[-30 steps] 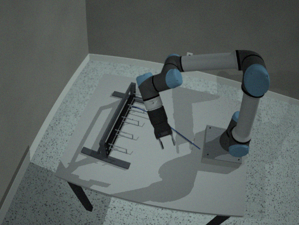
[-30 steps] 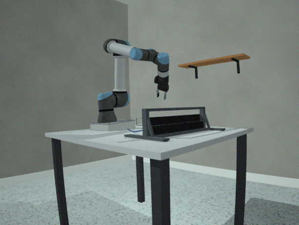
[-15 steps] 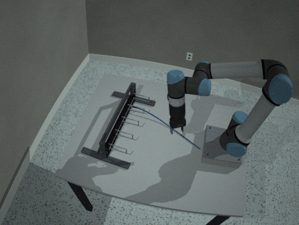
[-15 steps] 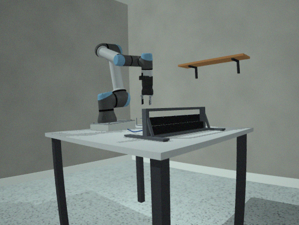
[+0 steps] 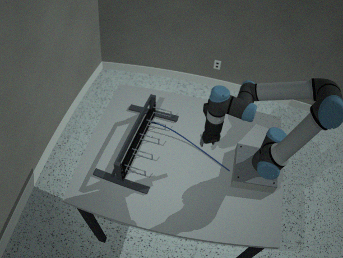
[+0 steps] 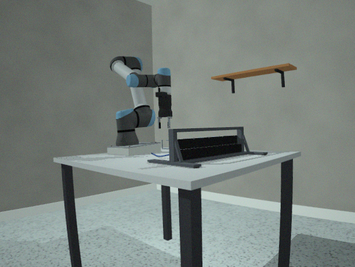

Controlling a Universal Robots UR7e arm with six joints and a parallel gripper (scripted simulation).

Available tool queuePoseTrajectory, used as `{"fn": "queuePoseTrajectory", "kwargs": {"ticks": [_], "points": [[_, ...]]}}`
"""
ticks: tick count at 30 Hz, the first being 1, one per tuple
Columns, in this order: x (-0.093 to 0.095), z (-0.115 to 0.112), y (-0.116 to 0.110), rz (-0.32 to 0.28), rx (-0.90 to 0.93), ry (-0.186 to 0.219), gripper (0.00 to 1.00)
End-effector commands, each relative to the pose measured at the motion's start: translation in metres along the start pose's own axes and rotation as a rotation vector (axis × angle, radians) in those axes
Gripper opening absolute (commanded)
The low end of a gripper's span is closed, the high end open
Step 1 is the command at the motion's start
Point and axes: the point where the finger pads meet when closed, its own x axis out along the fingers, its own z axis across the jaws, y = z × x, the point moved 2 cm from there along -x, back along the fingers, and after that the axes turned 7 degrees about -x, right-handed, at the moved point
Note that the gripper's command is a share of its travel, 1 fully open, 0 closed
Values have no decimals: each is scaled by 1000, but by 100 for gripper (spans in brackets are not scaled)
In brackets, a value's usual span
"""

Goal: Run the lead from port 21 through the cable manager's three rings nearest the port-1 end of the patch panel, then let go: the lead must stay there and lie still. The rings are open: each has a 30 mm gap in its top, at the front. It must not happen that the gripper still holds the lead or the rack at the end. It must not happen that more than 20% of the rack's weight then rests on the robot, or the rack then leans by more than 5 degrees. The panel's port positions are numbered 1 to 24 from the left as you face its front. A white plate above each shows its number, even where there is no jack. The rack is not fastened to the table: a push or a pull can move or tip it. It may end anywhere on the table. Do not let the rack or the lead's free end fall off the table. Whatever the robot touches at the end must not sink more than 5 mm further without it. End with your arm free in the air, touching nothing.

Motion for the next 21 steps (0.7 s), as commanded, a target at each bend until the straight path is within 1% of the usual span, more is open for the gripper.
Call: {"fn": "queuePoseTrajectory", "kwargs": {"ticks": [1,4,5,21], "points": [[0,2,2,12,-3,4,100],[0,2,2,13,-3,4,100],[0,2,2,13,-3,4,0],[0,2,2,13,-3,4,0]]}}
